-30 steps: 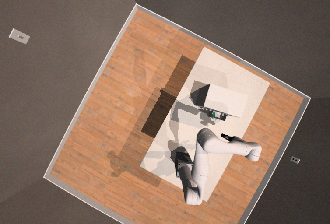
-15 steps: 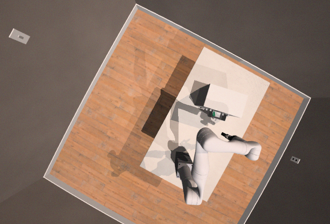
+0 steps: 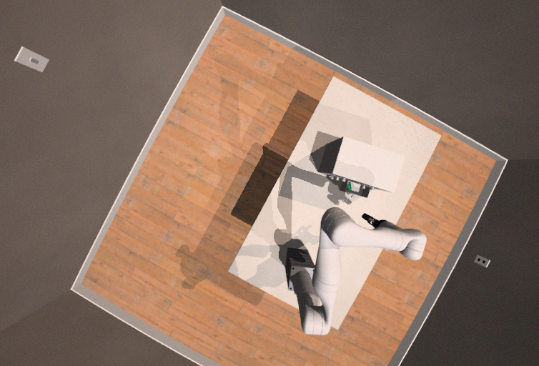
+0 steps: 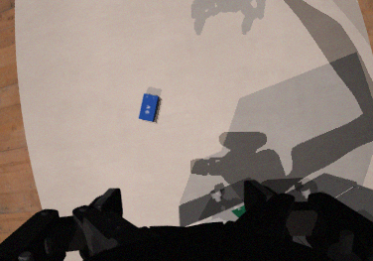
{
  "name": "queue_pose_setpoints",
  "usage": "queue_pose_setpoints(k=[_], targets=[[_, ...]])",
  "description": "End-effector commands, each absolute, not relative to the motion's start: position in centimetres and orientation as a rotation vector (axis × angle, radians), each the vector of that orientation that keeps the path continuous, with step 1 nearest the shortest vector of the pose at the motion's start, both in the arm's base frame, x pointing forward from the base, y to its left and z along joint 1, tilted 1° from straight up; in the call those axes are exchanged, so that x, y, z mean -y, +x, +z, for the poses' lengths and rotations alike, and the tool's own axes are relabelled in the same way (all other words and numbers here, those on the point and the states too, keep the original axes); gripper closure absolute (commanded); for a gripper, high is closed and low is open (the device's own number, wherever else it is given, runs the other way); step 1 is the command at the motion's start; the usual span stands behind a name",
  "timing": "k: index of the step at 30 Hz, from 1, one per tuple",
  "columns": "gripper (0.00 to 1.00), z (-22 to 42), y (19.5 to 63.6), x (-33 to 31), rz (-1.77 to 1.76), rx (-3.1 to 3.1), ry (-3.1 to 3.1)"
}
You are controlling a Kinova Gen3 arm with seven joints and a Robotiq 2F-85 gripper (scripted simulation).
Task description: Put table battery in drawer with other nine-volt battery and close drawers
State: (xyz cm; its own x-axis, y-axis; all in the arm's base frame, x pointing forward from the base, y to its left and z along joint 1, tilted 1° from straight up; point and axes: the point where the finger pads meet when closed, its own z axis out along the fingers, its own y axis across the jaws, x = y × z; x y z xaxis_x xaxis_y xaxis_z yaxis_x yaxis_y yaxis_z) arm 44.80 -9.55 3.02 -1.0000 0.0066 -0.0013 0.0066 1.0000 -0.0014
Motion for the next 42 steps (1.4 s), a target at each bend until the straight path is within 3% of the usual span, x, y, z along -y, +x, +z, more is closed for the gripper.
queue_pose_setpoints(k=[1, 42], targets=[[0.0, 2.9, 44.9, 9.6, -0.004, -3.141, 0.045], [0.0, 0.7, 47.0, 8.9, 0.013, -3.025, 0.871]])
